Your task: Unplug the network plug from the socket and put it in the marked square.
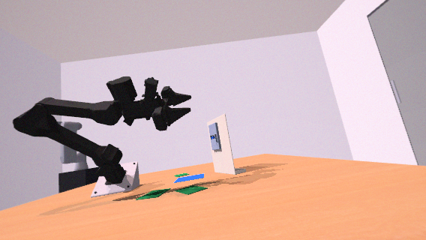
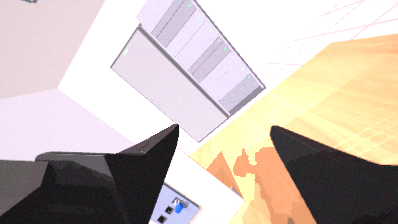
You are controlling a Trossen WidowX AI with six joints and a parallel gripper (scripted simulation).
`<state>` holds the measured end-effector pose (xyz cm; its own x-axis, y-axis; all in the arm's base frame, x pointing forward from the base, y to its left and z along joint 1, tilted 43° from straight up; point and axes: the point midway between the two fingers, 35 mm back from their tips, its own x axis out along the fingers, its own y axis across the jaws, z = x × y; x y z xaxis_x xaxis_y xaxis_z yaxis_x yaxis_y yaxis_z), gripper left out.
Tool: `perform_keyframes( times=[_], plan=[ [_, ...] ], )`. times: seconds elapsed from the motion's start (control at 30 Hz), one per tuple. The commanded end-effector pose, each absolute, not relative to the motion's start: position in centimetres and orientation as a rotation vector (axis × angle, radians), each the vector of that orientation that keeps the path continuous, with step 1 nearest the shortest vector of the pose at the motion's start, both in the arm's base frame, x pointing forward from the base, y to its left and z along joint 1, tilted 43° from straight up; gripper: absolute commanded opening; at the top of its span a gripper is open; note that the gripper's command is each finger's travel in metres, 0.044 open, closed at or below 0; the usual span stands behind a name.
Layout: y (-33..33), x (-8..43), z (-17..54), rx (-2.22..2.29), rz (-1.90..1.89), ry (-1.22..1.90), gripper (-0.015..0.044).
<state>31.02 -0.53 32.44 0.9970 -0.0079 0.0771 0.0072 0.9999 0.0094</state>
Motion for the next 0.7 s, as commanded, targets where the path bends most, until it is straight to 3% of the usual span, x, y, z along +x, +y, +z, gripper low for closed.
perform_keyframes(
  times=[0.0,0.27,0.67],
  plan=[
    [-0.5,31.1,32.3,0.012,-0.004,-0.072,0.0374],
    [0.0,31.9,26.0,0.178,0.138,0.153,0.0164],
    [0.9,29.8,17.4,0.600,0.308,0.514,0.0156]
  ],
)
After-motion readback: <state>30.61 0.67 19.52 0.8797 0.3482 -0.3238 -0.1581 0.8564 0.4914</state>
